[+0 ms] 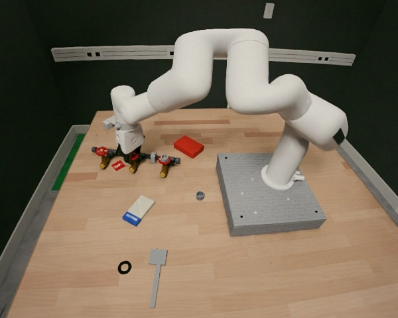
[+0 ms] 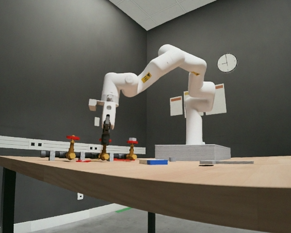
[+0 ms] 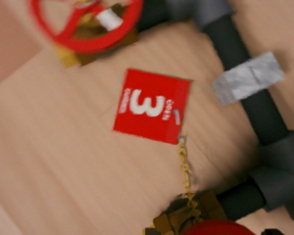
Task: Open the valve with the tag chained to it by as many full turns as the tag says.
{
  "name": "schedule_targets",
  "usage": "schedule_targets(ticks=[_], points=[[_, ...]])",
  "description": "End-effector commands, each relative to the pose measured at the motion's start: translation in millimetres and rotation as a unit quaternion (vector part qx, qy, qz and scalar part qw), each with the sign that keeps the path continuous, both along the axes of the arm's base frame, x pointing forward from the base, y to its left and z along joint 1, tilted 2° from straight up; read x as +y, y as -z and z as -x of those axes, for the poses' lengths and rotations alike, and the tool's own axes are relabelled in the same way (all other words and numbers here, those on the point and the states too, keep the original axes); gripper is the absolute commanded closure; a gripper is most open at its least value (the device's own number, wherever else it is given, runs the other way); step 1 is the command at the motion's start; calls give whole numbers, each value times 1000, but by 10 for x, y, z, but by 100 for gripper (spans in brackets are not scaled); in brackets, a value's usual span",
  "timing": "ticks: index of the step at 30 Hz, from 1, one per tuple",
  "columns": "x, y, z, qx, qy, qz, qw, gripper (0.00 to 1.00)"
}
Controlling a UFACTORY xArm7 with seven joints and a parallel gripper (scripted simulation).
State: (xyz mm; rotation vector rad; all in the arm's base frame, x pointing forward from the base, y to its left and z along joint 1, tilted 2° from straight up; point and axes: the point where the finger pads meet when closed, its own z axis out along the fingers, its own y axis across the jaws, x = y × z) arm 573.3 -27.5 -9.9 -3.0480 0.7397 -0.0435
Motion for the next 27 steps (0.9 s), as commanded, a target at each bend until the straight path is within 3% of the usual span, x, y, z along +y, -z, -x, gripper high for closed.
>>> schedule_targets(ticks=[1,8,15,17,18,22,27], points=[[-3,-25,-19,-11,-139,-3,990,100],[-2,-25,-19,-8,-286,6,958,100],[-2,-25,-19,-5,-435,15,900,100],[-2,-25,-19,-5,-435,15,900,100],[-2,-25,-19,-5,-495,17,869,100],[-2,-25,-19,-3,-564,21,825,100],[-2,-25,-19,-1,-656,25,755,100]])
